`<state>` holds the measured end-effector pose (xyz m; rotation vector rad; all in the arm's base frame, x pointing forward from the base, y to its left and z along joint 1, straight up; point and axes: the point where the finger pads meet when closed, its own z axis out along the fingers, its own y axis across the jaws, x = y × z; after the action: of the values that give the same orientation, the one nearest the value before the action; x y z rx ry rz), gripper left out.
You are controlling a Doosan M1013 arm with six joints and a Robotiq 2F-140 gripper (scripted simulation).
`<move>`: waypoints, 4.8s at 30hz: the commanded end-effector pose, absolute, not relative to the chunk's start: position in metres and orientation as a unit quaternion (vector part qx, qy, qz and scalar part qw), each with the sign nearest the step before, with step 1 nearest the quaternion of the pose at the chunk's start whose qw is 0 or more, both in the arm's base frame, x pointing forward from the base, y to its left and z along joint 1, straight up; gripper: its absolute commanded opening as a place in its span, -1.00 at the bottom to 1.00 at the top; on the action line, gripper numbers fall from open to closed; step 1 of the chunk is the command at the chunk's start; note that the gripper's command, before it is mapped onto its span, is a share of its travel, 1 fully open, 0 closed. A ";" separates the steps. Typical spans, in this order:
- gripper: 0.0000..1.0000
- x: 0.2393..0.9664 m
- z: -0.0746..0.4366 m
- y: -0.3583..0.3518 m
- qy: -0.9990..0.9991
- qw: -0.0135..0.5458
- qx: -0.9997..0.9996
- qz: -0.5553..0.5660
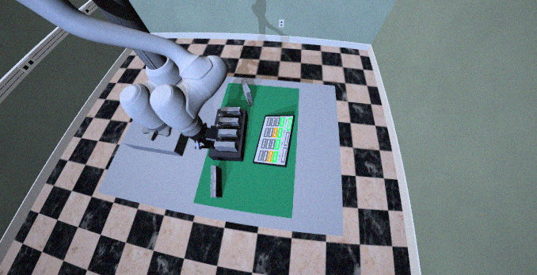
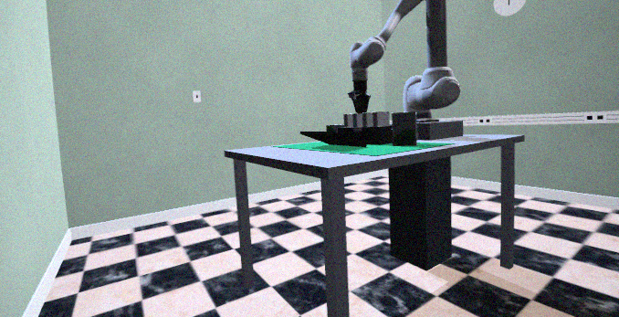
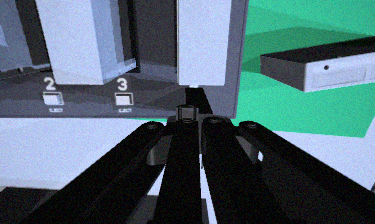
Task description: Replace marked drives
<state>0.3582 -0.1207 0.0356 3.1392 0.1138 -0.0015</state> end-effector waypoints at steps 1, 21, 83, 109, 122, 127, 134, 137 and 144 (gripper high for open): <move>-0.80 0.359 0.035 -0.121 0.036 0.000 0.999 0.000; -0.80 0.359 0.030 -0.121 0.036 0.000 0.999 0.000; -0.80 0.359 0.080 -0.121 0.036 0.000 0.999 0.000; -0.80 0.359 0.140 -0.121 0.037 0.000 0.999 0.000; -0.80 0.390 0.141 -0.120 0.311 0.001 0.951 -0.001; -0.80 0.417 0.141 -0.117 0.460 0.007 0.888 -0.004; -0.80 0.435 0.140 -0.115 0.624 0.008 0.781 -0.006; -0.80 0.438 0.140 -0.115 0.694 0.005 0.720 -0.005; 0.78 0.438 0.140 -0.115 0.732 0.000 0.682 0.000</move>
<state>0.4385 -0.1143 0.1395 2.1453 2.2808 -0.0192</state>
